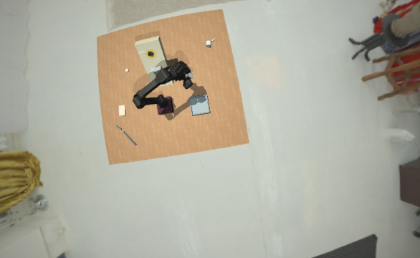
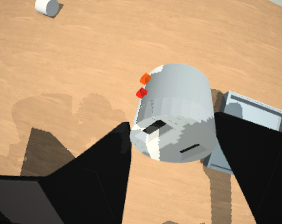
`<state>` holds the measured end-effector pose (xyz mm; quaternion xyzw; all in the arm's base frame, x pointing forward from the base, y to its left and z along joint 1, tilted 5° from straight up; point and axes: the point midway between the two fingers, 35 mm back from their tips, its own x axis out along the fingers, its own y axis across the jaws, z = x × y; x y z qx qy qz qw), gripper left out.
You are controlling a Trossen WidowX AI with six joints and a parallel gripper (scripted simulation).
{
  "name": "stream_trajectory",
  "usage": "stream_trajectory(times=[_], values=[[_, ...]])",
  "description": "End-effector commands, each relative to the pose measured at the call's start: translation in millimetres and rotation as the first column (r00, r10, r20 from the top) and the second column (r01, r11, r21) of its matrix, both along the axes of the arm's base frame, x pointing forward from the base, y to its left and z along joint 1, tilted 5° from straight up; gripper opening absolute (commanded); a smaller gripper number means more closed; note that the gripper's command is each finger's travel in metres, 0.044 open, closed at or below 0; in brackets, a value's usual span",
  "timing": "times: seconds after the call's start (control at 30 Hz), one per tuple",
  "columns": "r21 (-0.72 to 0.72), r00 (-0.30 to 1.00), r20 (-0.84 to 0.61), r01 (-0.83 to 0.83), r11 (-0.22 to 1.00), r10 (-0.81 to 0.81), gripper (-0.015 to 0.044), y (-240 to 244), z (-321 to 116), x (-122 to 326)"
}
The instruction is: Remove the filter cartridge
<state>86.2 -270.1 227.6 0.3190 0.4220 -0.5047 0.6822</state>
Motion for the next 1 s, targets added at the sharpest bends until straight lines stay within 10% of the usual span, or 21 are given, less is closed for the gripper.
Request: stream_trajectory(times=[0.0,0.97], values=[[-0.006,0.999,-0.005,0.053,0.999,-0.053,0.0,-6,-8,-12],[-0.031,0.831,-0.041,0.554,0.832,-0.555,0.0,-3,-123,-158]])
